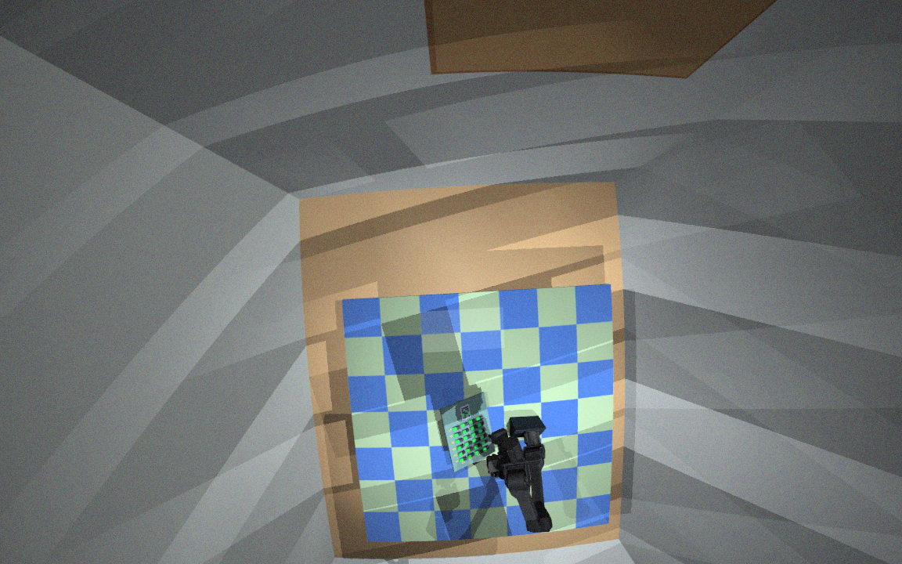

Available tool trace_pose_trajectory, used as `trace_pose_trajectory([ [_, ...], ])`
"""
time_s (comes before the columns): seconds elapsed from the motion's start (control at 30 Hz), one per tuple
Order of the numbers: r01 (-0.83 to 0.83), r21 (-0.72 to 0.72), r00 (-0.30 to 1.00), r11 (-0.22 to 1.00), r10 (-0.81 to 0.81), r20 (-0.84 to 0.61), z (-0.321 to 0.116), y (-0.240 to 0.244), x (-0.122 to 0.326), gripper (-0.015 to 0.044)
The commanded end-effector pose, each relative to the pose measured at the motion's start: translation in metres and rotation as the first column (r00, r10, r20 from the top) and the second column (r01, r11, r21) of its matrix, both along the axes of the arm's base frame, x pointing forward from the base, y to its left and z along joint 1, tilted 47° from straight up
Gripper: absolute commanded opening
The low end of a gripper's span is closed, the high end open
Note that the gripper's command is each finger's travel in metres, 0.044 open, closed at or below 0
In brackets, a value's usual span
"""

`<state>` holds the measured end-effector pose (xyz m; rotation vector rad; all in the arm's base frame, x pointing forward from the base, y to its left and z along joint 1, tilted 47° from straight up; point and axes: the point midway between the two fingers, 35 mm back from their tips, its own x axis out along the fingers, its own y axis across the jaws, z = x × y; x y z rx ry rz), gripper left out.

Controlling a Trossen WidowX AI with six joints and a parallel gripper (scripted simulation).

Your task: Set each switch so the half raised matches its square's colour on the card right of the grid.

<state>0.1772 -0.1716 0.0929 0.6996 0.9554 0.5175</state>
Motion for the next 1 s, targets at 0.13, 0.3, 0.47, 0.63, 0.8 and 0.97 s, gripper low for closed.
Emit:
trace_pose_trajectory([
  [0.13,0.006,-0.042,1.0,0.999,-0.007,-0.027,0.014,0.037,0.032,0.0269],
  [0.3,0.004,-0.051,1.0,0.999,-0.005,-0.007,0.036,0.101,0.062,0.0137],
  [0.47,-0.009,-0.029,1.0,1.0,0.01,0.018,0.047,0.137,0.068,0.0006],
  [0.63,-0.009,-0.029,1.0,1.0,0.01,0.018,0.047,0.137,0.068,0.0],
  [0.8,-0.025,-0.032,1.0,0.999,0.025,0.004,0.032,0.154,0.082,0.0],
  [0.97,-0.029,-0.031,1.0,0.999,0.029,0.002,0.028,0.16,0.086,0.0],
])
